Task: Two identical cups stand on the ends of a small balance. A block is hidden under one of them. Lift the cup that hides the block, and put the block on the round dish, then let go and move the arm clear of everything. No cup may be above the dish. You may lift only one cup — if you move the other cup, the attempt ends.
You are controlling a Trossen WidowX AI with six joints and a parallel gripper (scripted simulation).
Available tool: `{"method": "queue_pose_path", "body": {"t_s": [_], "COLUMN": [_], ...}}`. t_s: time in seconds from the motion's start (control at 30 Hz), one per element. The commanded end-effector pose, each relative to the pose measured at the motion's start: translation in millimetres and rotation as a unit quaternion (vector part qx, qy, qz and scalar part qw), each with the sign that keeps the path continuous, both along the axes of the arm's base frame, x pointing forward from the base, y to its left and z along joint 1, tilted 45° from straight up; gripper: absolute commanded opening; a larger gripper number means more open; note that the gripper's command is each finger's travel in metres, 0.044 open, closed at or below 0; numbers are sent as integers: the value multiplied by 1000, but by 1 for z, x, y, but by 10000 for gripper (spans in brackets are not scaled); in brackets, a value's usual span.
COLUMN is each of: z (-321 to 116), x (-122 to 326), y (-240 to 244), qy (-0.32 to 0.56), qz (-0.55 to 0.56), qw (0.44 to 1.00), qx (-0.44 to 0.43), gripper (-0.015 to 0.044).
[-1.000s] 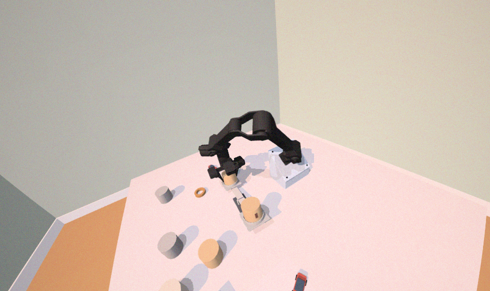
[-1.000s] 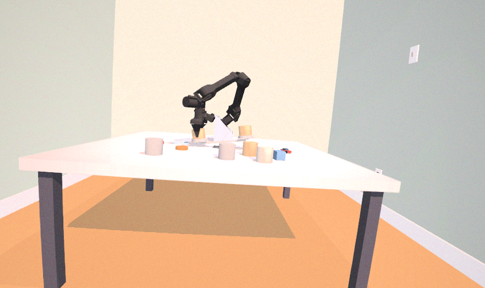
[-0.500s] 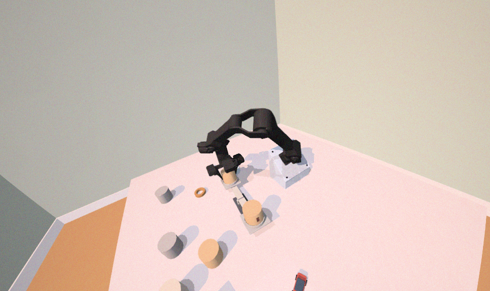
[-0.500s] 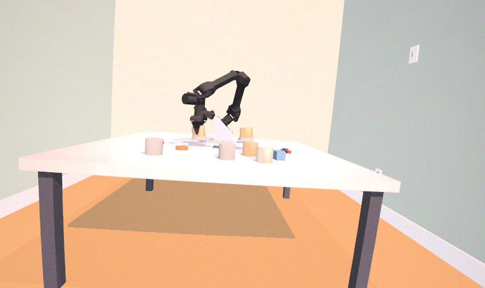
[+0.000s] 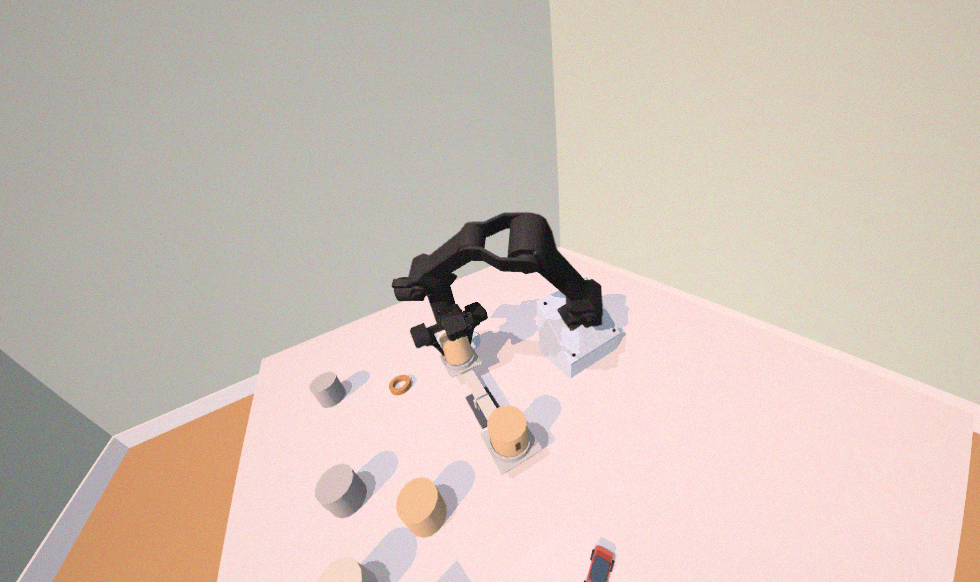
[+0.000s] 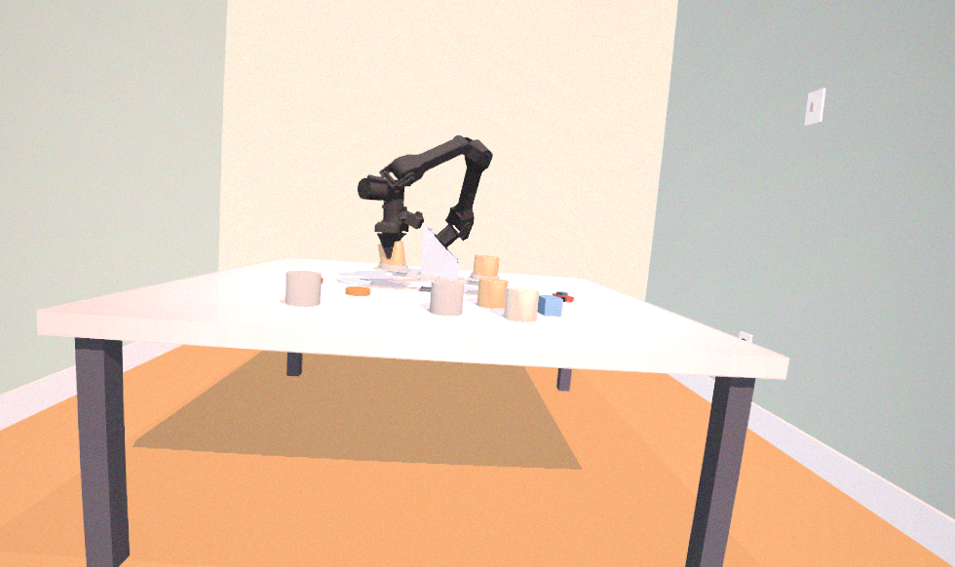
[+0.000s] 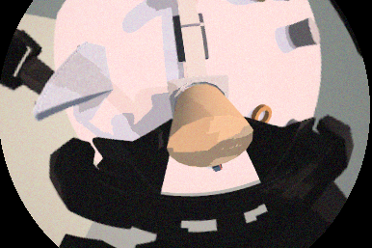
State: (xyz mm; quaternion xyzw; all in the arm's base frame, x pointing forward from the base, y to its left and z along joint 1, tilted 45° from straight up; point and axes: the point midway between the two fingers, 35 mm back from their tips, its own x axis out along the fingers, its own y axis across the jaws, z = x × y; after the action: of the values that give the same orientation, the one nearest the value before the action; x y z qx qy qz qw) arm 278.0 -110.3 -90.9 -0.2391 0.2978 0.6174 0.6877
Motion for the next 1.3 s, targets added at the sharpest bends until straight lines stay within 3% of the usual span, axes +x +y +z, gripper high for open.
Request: {"method": "queue_pose_path", "body": {"t_s": [0.0,1.27], "z": [5,40], "x": [4,-1], "y": [-11,-44], "qy": [-10,-9], "qz": [1,1], "qw": [1000,1000], "qx": [-14,-14], "gripper": [0,0]}}
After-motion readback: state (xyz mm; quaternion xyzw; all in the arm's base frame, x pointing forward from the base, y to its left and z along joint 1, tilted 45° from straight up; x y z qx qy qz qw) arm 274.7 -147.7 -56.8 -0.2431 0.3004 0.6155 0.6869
